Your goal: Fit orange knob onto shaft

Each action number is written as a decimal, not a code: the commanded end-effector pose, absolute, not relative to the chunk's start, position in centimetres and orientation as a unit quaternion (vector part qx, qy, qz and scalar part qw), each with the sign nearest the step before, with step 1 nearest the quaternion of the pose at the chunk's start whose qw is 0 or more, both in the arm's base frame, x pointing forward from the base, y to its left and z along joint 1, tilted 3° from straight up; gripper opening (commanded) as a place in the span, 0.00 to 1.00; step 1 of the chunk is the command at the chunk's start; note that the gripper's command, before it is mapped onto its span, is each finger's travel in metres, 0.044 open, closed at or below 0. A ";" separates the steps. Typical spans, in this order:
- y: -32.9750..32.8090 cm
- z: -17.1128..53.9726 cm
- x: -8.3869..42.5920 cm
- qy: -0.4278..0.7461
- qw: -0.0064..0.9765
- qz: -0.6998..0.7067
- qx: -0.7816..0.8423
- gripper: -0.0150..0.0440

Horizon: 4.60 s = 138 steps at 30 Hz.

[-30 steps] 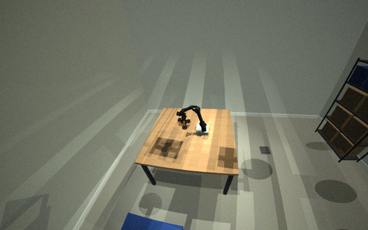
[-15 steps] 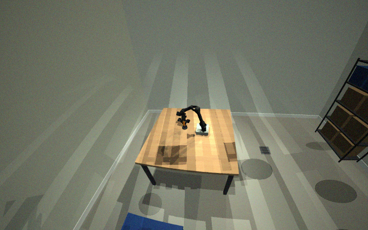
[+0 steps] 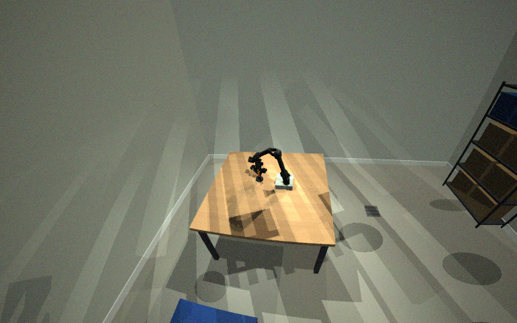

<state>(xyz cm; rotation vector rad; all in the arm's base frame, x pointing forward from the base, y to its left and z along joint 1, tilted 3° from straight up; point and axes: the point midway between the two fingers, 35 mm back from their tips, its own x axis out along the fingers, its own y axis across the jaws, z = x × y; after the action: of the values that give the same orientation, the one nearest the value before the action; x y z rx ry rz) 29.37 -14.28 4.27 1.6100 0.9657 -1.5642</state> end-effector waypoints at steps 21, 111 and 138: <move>-14.4 3.9 29.6 0.345 0.320 -0.615 0.632 0.25; -14.6 4.0 29.8 0.210 0.182 -0.674 0.685 0.25; -14.3 4.4 29.2 0.138 0.109 -0.692 0.700 0.25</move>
<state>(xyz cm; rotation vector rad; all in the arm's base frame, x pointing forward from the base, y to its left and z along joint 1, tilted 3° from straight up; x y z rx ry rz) 29.17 -14.19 4.26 2.0494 0.4277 -2.0331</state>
